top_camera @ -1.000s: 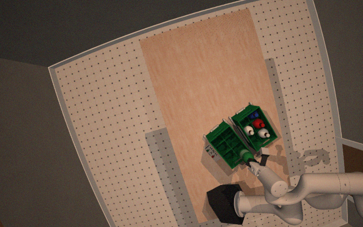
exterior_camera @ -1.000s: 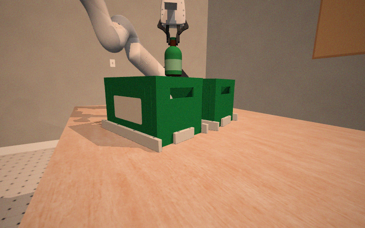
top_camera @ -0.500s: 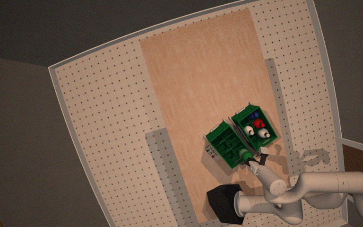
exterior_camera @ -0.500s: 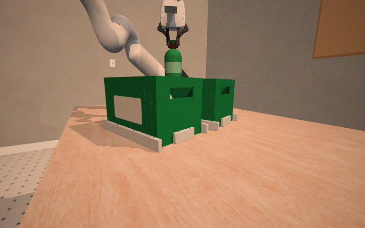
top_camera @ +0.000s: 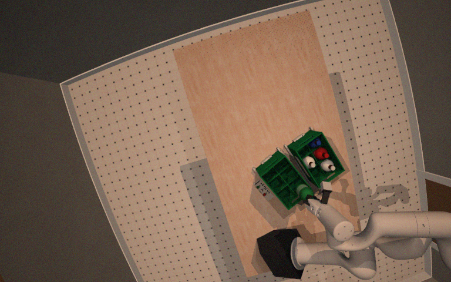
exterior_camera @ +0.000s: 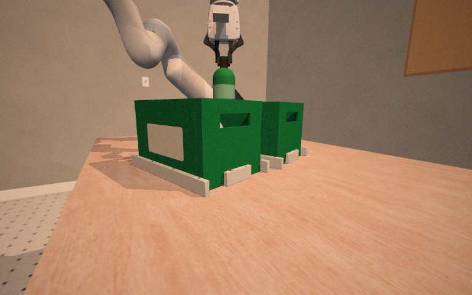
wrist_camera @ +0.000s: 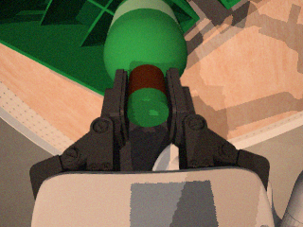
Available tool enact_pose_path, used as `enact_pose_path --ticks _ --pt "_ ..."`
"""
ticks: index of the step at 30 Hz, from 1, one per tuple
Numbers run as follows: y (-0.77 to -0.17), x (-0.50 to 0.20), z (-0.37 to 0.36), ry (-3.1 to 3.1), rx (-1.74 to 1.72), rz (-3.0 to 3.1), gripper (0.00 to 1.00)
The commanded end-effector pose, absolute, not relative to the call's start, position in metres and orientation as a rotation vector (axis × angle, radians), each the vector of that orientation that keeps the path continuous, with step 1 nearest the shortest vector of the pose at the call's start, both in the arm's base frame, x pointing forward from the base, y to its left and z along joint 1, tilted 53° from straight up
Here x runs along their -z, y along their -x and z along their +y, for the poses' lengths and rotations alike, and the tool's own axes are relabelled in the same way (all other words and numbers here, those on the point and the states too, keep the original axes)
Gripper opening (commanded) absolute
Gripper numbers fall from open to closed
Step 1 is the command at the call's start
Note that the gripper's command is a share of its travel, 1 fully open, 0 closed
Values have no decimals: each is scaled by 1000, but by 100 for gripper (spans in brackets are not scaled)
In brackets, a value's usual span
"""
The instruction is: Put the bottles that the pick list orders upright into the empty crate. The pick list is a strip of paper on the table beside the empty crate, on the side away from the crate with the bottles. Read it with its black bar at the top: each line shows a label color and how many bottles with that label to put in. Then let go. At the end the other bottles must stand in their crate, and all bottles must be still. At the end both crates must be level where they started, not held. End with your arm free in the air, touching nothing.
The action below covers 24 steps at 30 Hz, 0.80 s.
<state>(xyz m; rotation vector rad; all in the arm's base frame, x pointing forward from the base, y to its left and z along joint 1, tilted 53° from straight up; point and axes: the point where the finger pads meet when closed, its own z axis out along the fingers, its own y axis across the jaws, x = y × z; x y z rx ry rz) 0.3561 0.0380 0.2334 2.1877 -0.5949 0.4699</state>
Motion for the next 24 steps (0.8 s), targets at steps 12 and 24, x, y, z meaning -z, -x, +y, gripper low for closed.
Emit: enact_pose_path --ticks 12,24 --pt "-359 -225 27 -2188 -471 -595 0" --pt "-360 -219 20 -2188 -471 -595 0"
